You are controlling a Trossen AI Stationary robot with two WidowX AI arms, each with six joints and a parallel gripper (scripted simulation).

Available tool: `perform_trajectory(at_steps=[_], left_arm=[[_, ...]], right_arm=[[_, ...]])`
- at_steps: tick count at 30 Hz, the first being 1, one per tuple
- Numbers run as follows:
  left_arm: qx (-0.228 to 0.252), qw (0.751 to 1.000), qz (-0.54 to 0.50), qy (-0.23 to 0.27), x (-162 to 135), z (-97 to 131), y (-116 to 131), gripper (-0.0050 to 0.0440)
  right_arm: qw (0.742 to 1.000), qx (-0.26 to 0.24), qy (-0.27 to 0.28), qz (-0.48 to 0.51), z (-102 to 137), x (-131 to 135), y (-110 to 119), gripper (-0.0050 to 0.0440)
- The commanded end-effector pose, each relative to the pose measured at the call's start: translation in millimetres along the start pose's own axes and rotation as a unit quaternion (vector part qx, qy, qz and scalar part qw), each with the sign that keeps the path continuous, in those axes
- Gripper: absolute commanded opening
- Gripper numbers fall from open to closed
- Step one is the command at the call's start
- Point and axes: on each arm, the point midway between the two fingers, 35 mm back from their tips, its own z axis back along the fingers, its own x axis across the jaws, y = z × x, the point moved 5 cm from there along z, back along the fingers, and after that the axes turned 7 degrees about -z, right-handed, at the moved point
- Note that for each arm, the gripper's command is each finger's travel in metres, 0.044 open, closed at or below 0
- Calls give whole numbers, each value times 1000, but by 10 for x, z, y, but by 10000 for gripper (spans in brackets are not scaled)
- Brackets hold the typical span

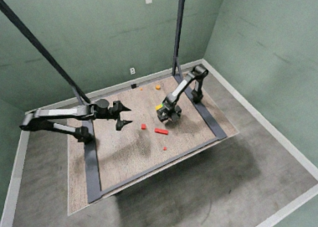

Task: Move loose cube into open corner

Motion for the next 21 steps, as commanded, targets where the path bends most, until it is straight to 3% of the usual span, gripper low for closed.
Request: perform_trajectory(at_steps=[1, 21], left_arm=[[-4, 1000, 4, 14, -17, 72, 31, 178], [-3, 1000, 4, 17, -31, 84, 275, 178]], right_arm=[[1000, -10, -5, 4, -4, -2, -14, 400], [1000, -18, -5, 2, 27, 7, -71, 400]])
